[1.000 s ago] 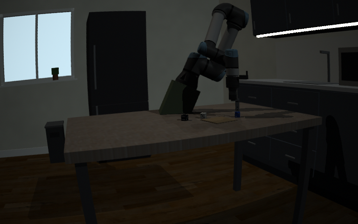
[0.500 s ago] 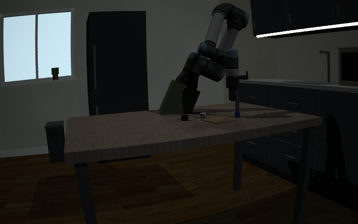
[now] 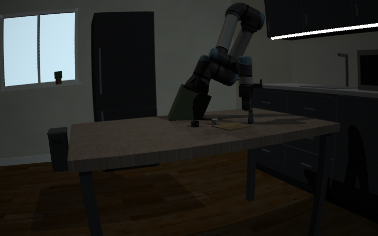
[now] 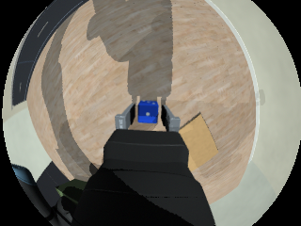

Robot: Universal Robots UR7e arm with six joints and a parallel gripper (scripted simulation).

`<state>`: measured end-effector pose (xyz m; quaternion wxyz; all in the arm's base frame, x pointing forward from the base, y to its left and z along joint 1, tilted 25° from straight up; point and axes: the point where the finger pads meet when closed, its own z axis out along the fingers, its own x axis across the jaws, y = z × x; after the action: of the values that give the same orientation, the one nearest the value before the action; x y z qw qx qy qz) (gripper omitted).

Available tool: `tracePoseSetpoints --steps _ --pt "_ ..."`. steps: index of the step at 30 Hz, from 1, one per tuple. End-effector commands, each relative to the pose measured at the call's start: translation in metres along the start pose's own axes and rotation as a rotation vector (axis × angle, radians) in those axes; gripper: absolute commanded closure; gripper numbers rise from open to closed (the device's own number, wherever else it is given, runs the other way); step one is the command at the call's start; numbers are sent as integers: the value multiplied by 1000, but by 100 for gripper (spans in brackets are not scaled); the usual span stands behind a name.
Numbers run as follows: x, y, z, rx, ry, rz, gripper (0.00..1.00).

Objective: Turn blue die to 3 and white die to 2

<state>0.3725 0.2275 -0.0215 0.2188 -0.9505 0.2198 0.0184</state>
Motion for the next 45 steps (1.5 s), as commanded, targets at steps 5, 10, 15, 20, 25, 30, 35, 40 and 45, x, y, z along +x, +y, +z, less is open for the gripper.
tracePoseSetpoints --steps 5,10,15,20,25,30,35,40,45 --pt "-1 0 11 1 1 0 13" --pt "-1 0 12 1 1 0 13" --pt "-1 0 12 1 1 0 13" --pt "-1 0 12 1 1 0 13" --pt "-1 0 12 1 1 0 13" --pt "-1 0 12 1 1 0 13" --pt "-1 0 12 1 1 0 13" --pt "-1 0 12 1 1 0 13" --pt "-1 0 12 1 1 0 43"
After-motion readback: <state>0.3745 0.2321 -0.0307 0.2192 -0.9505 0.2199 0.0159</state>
